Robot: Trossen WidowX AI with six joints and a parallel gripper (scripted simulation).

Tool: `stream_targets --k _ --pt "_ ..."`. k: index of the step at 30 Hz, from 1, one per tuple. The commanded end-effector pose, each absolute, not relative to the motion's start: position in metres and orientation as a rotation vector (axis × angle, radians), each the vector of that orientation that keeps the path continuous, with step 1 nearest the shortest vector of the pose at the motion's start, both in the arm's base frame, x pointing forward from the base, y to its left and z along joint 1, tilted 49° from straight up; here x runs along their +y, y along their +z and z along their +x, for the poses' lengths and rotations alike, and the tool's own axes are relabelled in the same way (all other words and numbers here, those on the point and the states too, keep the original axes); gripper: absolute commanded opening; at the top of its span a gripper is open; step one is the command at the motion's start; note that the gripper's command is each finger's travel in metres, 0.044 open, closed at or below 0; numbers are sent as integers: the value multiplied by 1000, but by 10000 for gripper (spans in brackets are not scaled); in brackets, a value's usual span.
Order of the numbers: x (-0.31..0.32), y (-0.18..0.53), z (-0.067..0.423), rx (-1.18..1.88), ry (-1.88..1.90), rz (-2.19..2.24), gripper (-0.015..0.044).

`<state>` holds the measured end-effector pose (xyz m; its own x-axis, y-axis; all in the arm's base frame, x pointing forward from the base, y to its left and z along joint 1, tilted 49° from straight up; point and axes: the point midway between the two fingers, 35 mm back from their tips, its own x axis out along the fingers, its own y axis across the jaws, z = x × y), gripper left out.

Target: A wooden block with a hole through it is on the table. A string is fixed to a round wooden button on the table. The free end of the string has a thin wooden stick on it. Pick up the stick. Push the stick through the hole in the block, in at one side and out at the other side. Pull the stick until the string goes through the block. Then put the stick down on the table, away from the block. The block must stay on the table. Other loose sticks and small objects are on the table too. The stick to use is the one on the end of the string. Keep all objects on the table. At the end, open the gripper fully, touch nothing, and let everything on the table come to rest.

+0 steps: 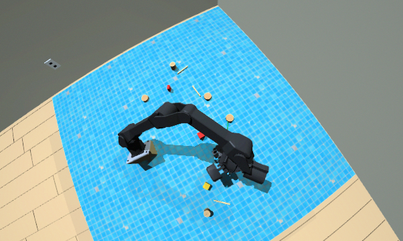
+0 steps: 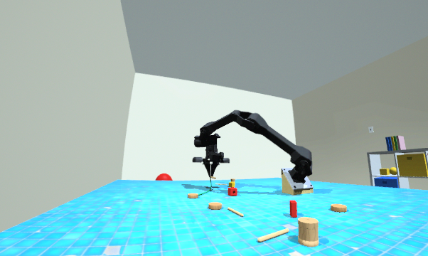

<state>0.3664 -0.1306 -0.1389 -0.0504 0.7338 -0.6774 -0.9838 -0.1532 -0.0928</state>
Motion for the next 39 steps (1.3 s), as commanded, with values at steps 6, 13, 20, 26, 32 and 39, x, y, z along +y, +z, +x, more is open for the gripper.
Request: stream_targets --k 6,13,20,26,32,39 --pt "-139 -150 367 470 1605 -707 0" --pt "-143 -155 367 470 1605 -708 0" --pt "-140 -157 364 470 1605 -708 0" --pt "-135 -160 360 471 1605 -708 0" --pt "-131 -163 356 471 1605 -708 0" --pt "-125 -166 351 471 1605 -708 0"
